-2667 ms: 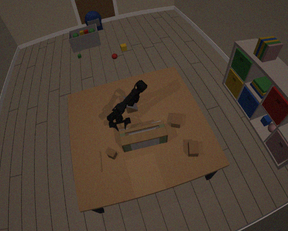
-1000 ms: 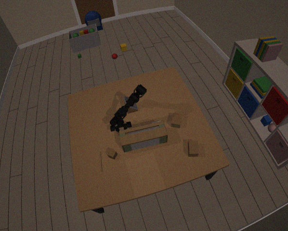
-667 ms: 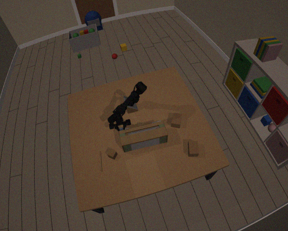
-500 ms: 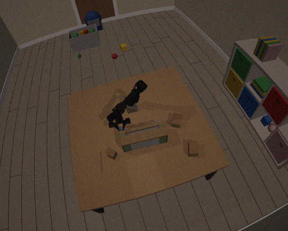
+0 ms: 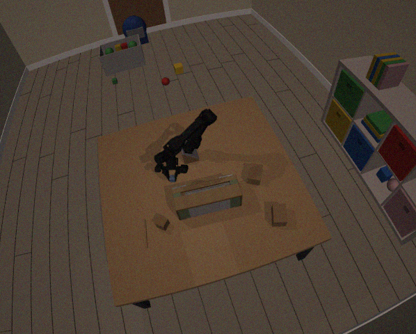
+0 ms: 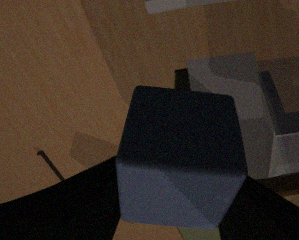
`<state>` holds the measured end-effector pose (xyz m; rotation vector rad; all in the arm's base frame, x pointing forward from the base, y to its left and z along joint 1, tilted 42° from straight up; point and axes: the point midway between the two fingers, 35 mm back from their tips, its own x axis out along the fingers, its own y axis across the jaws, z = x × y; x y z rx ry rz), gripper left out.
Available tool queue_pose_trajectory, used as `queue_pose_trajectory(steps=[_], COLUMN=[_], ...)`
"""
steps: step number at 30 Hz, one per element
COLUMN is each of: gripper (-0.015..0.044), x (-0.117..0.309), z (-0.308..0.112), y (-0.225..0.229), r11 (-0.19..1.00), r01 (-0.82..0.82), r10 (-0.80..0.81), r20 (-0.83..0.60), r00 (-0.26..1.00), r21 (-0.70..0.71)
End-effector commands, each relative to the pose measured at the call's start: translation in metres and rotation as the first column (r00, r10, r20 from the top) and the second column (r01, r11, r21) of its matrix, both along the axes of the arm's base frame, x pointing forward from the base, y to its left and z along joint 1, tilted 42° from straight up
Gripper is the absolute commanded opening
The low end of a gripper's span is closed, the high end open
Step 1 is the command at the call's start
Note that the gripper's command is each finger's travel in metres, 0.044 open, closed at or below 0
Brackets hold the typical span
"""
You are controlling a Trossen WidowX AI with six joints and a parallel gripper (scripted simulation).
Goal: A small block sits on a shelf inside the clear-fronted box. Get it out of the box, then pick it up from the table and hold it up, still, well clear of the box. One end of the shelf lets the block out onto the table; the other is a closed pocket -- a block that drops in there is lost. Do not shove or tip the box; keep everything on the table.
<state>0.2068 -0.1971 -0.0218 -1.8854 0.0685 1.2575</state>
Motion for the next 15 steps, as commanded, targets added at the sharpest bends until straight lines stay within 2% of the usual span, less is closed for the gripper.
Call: queue_pose_trajectory(steps=[1,4,15], gripper=[0.0000,0.0000,0.0000], x=[-0.008,-0.014,-0.015], z=[0.016,0.027,0.028], y=[-0.010,-0.016,-0.016], r11=[0.997,0.990,0.990], r01=[0.083,0.139,0.143], r10=[-0.083,-0.139,-0.143], r20=[-0.045,-0.075,-0.078], r00=[0.996,0.987,0.987], r21=[-0.003,-0.003,-0.003])
